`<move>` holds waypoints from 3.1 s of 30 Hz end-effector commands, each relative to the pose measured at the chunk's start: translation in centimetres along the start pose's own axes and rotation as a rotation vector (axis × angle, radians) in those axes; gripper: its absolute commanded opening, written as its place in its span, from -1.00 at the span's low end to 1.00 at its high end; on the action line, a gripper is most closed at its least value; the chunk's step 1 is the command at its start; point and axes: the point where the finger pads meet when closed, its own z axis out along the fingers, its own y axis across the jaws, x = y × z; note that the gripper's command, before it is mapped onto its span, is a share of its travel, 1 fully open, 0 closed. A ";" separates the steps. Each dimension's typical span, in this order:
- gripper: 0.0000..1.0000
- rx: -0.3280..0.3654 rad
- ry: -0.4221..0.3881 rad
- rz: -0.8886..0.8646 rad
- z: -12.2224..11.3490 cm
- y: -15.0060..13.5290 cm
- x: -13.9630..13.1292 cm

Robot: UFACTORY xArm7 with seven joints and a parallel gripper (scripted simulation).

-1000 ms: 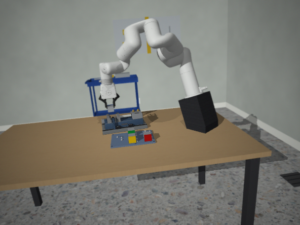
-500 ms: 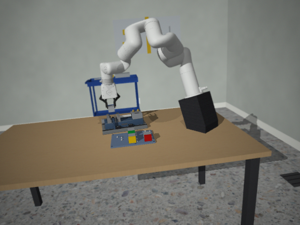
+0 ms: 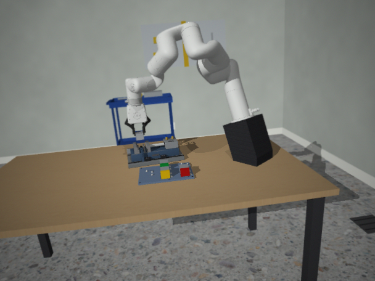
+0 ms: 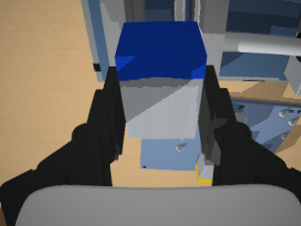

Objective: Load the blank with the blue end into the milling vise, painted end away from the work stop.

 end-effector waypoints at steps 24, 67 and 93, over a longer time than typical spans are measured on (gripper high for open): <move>-1.00 0.004 0.001 0.000 -0.2 0.1 -0.2; -1.00 0.004 0.001 0.000 2.7 0.2 -0.3; -1.00 0.004 0.001 0.000 2.3 0.2 -0.3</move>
